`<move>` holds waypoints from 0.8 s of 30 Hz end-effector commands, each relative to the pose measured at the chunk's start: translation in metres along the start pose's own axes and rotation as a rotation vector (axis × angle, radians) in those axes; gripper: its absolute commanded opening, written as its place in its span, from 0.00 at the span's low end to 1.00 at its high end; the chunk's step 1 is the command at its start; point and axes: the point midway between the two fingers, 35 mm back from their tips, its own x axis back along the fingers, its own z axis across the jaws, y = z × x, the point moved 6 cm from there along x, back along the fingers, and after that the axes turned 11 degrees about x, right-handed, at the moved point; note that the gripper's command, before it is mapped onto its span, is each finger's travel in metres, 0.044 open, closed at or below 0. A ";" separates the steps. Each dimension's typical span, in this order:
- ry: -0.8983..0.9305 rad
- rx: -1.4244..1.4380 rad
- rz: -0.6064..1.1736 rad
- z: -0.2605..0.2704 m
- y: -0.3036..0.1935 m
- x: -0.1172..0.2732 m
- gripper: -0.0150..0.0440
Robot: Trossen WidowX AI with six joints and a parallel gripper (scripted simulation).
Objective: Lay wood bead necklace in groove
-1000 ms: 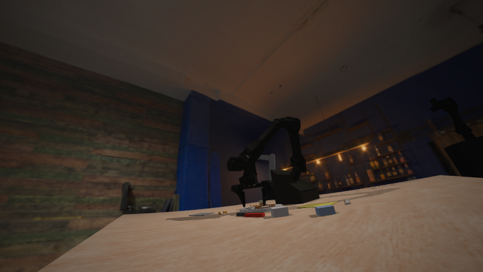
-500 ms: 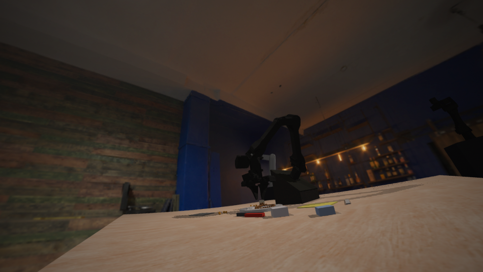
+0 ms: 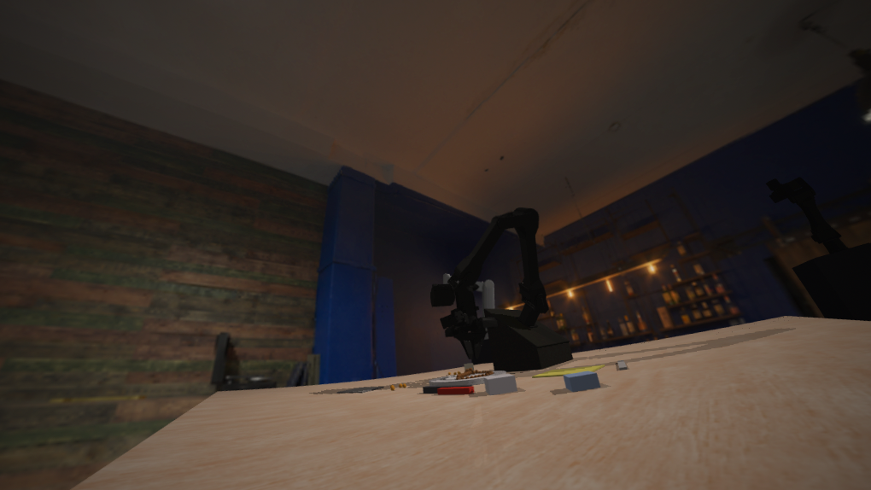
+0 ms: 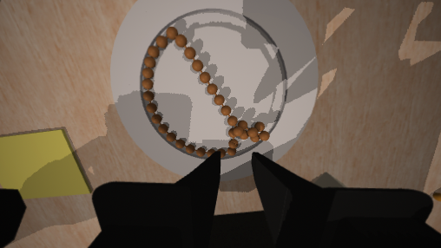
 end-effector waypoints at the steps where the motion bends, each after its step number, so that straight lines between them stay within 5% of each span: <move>1: 0.002 -0.014 0.009 0.001 -0.004 -0.013 0.46; 24: 0.002 -0.012 0.007 0.001 -0.003 -0.033 0.46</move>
